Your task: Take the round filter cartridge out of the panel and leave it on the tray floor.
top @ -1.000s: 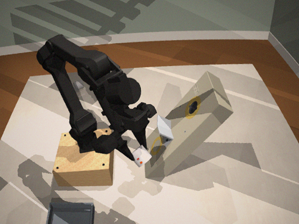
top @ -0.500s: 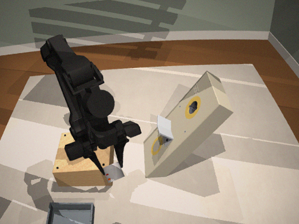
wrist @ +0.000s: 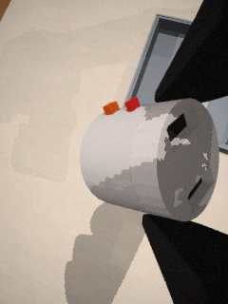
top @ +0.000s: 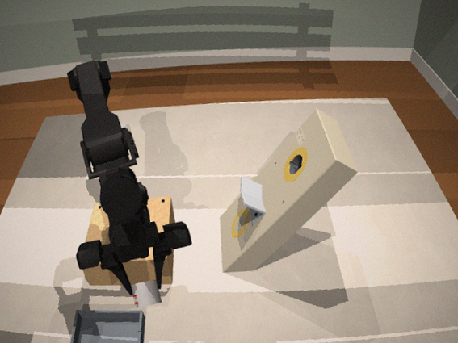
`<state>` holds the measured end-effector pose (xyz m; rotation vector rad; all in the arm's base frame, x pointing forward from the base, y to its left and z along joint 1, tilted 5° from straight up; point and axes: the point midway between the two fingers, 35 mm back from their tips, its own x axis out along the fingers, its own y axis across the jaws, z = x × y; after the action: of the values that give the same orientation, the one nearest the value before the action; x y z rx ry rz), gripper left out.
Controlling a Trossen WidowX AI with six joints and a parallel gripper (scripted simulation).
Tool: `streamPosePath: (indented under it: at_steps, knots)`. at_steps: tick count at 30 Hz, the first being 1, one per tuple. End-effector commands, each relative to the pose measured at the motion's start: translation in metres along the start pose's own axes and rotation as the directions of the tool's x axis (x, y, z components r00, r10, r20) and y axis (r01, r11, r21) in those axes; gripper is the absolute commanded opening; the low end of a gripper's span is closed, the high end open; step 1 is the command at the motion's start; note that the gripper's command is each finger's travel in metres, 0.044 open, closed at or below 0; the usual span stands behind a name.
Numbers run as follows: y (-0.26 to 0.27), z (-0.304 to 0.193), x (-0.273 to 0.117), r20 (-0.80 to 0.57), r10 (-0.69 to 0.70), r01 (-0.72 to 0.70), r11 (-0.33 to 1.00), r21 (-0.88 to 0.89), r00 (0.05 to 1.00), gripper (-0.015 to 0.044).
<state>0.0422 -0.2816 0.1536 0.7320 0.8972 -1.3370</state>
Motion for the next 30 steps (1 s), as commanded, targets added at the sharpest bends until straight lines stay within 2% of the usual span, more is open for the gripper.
streamPosePath:
  at_steps: [1, 21, 30]
  knots:
    - [-0.016, -0.006, 0.012, -0.001, -0.035, 0.035, 0.998, 0.047, 0.999, 0.0]
    - [-0.106, -0.071, 0.064, -0.037, -0.212, 0.212, 0.92, 0.328, 0.977, 0.0]
    - [-0.113, -0.084, 0.085, -0.042, -0.225, 0.225, 0.91, 0.348, 0.974, 0.0]
